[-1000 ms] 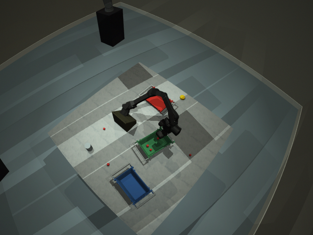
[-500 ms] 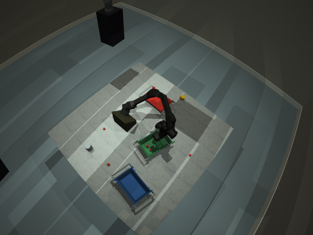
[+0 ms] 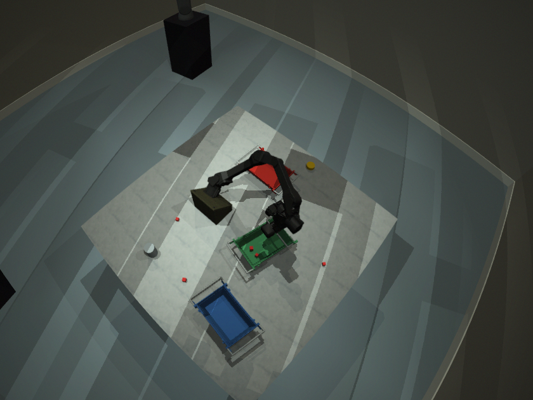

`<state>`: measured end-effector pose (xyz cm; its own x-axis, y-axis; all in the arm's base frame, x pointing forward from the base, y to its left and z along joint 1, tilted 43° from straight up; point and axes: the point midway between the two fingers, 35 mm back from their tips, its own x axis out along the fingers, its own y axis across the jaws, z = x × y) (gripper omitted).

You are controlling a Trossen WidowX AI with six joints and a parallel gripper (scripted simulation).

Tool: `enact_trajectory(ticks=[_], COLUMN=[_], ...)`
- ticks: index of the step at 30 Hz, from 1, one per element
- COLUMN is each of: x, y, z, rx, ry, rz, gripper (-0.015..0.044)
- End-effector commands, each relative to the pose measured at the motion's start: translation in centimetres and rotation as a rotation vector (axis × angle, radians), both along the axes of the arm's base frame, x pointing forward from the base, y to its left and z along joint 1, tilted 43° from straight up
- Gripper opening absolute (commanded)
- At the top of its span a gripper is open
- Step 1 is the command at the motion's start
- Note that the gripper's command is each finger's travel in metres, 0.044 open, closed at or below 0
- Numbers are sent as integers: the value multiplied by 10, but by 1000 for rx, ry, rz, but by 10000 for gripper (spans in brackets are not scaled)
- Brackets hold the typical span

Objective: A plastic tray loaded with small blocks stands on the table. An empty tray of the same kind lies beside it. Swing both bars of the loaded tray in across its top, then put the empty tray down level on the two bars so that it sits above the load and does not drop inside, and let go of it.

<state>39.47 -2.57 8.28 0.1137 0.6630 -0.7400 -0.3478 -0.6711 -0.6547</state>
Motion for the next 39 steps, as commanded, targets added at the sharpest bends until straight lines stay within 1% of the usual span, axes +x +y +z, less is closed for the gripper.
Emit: enact_trajectory(ticks=[1,19,24,25,26,37,39], x=[0,0,-3,-2,-3,-22,-25], y=[0,0,-20,-4,-8,-89,-96], z=[0,0,25,4,1,-65,-72], rx=[0,0,-24,0,5,134,148], ry=[-1,-1,-8,27,66,915,996], rz=[-2,-2,-26,-20,-65,-1051,-1145], gripper=[81,81,81,81,81,81,81])
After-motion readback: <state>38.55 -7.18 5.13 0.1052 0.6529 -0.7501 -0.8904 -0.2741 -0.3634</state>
